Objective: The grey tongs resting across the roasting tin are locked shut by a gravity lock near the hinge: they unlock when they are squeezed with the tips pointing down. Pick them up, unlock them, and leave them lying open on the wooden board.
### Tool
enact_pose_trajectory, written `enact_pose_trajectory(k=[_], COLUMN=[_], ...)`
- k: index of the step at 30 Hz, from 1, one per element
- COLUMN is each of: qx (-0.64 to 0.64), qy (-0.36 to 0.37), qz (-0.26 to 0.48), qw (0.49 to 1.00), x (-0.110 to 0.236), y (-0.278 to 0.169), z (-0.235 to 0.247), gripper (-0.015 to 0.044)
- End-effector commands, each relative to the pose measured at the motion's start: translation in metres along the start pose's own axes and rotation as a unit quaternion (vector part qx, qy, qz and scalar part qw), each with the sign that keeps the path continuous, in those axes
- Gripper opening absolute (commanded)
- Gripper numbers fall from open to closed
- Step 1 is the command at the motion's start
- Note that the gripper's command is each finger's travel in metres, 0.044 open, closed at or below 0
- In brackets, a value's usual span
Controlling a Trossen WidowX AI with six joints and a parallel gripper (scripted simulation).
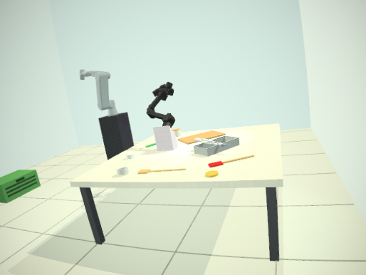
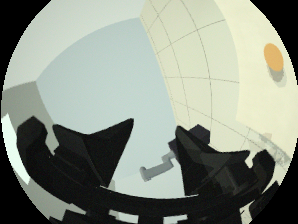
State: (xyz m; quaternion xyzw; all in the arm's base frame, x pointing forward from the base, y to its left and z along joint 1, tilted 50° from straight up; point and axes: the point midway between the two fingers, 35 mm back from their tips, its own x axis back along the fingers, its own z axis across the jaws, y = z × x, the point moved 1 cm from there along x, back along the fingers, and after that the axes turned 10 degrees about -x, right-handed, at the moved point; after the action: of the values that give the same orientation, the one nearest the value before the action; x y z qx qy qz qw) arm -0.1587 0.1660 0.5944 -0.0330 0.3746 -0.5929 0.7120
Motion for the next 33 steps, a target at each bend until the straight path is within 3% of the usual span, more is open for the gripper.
enact_pose_trajectory(k=[1, 12, 24, 33], qx=[-0.097, -0.212, -0.369, -0.417], qy=[0.051, 0.105, 0.186, 0.220], qz=[0.006, 0.010, 0.027, 0.035], qw=[0.994, 0.972, 0.910, 0.881], x=[0.002, 0.013, 0.032, 0.042], y=[0.018, 0.053, 0.105, 0.129], z=[0.045, 0.107, 0.177, 0.202], gripper=[0.0260, 0.0260, 0.0260, 0.0260])
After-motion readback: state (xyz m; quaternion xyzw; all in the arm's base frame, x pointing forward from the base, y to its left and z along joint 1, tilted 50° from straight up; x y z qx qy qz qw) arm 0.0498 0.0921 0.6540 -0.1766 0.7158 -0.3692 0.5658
